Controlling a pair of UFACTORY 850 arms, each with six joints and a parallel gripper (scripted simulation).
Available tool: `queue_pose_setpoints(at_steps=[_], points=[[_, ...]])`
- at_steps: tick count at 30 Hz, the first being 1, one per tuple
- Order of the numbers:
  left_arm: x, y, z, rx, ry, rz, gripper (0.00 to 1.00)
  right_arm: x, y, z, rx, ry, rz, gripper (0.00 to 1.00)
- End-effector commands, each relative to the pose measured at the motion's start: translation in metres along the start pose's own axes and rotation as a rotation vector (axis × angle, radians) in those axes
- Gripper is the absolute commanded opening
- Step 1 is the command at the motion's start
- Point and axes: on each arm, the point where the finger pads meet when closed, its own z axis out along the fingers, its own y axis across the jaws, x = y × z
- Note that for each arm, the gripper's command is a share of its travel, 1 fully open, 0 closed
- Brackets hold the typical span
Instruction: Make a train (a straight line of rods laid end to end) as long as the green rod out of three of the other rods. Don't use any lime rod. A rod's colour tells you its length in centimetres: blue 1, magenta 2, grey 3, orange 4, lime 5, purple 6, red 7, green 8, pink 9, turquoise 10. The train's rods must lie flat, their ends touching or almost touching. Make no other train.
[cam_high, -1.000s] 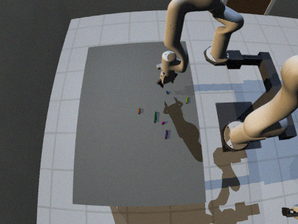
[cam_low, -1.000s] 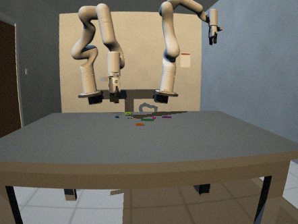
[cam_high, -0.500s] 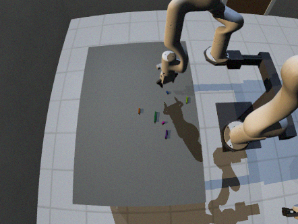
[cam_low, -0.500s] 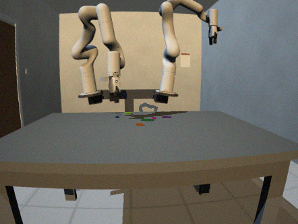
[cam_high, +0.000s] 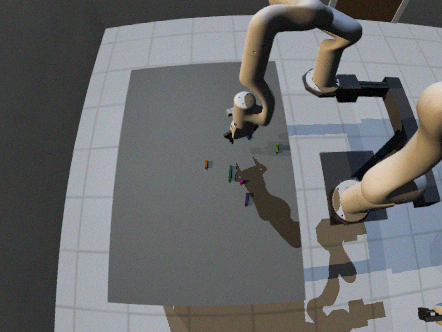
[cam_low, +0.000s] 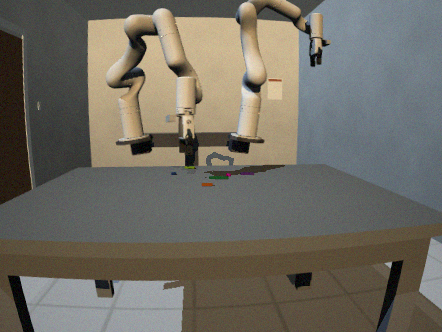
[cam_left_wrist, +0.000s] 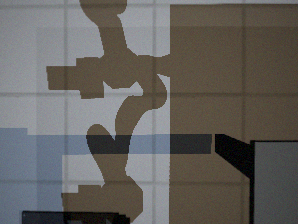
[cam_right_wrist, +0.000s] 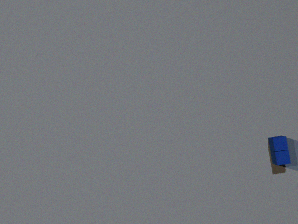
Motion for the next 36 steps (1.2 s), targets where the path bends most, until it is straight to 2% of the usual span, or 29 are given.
queue_pose_setpoints(at_steps=[1,4,15,17,18,32,36], points=[[0.000,0.000,-0.001,0.000,0.002,0.000,1.00,-0.032,-0.028,0.005,0.002,0.017,0.071,1.00],[0.000,0.000,-0.001,0.000,0.002,0.000,1.00,-0.047,-0.037,0.006,0.005,0.019,0.101,1.00],[0.000,0.000,-0.001,0.000,0.002,0.000,1.00,-0.129,-0.068,0.011,0.007,0.017,0.251,1.00],[0.000,0.000,-0.001,0.000,0.002,0.000,1.00,-0.129,-0.068,0.011,0.007,0.017,0.251,1.00],[0.000,0.000,-0.001,0.000,0.002,0.000,1.00,-0.152,-0.072,0.013,0.005,0.014,0.290,1.00],[0.000,0.000,-0.001,0.000,0.002,0.000,1.00,-0.258,-0.068,0.015,-0.027,-0.016,0.456,1.00],[0.000,0.000,-0.001,0.000,0.002,0.000,1.00,-0.265,-0.066,0.015,-0.031,-0.019,0.466,1.00]])
